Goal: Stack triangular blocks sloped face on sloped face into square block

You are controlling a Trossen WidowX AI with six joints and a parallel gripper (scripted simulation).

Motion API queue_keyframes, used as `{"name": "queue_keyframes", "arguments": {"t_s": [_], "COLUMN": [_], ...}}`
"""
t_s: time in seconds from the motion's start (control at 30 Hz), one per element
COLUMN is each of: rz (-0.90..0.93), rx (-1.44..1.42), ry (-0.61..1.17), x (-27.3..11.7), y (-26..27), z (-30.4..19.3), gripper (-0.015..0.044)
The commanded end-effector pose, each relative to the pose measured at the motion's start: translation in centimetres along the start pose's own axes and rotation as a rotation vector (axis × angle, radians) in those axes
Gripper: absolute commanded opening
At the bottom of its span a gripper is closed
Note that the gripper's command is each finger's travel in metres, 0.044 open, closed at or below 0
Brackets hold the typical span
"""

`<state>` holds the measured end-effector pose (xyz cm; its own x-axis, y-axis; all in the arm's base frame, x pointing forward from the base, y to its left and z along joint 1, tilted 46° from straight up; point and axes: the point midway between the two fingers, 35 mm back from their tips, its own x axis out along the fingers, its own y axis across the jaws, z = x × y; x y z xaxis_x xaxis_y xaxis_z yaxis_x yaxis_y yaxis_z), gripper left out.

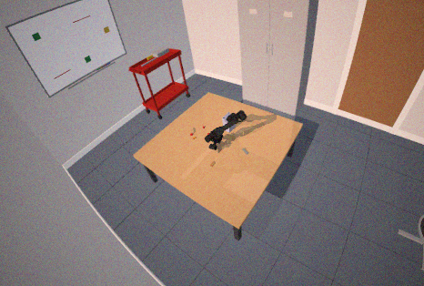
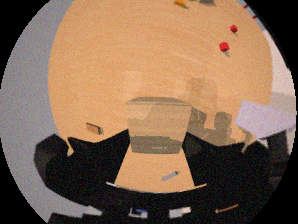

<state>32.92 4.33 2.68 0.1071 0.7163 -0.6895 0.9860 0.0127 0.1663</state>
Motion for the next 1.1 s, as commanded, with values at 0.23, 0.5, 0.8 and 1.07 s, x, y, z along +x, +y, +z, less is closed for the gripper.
{"name": "queue_keyframes", "arguments": {"t_s": [0.23, 0.5, 0.8, 1.07], "rz": [0.000, -0.002, 0.007, 0.007], "rx": [-0.001, 0.001, 0.008, 0.008], "ry": [0.000, -0.006, -0.005, -0.005], "x": [0.0, -10.0, -10.3, -10.3], "y": [0.0, 0.2, 0.2, 0.2], "z": [0.0, 0.2, 0.3, 0.3], "gripper": [0.0440, 0.0440, 0.0440, 0.0440]}}
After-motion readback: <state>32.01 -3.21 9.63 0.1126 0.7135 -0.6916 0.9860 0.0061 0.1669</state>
